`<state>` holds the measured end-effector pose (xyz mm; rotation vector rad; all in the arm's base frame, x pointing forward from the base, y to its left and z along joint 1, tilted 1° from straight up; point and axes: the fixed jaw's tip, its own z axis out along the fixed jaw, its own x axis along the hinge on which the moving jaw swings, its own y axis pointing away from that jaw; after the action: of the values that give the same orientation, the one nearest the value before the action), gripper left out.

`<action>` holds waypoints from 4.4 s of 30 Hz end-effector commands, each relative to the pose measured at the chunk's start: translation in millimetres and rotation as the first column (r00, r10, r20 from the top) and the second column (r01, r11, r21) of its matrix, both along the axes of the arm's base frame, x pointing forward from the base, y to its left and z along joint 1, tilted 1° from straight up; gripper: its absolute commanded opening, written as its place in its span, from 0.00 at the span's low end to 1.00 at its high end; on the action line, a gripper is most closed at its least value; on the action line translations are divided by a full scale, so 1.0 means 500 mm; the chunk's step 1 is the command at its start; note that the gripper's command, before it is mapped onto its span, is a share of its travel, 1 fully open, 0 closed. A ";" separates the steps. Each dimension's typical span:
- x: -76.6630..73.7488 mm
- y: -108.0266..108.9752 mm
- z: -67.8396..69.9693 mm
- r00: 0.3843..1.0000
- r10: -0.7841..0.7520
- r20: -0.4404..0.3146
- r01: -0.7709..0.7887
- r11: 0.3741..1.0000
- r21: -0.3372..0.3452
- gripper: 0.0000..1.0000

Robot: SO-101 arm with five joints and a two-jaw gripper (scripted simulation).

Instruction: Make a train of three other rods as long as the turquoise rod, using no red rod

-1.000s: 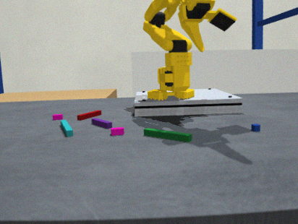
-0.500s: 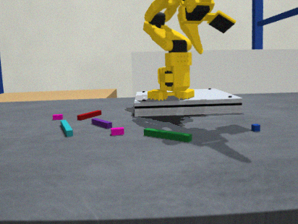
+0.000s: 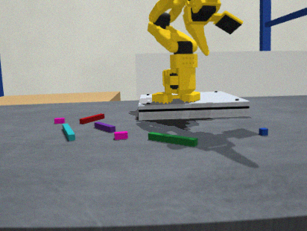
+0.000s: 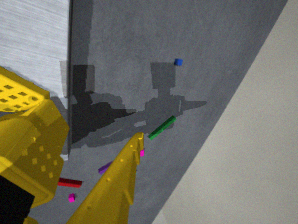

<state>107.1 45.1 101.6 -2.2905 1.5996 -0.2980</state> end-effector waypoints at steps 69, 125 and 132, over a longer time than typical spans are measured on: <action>0.012 -0.092 -0.007 0.923 -0.385 -0.016 0.385 0.923 -0.010 1.00; 0.014 -0.092 -0.007 0.923 -0.386 -0.016 0.386 0.923 -0.010 1.00; 0.014 -0.092 -0.007 0.923 -0.386 -0.016 0.386 0.923 -0.010 1.00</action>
<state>115.8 -0.1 101.8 -1.9529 2.0499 -0.3912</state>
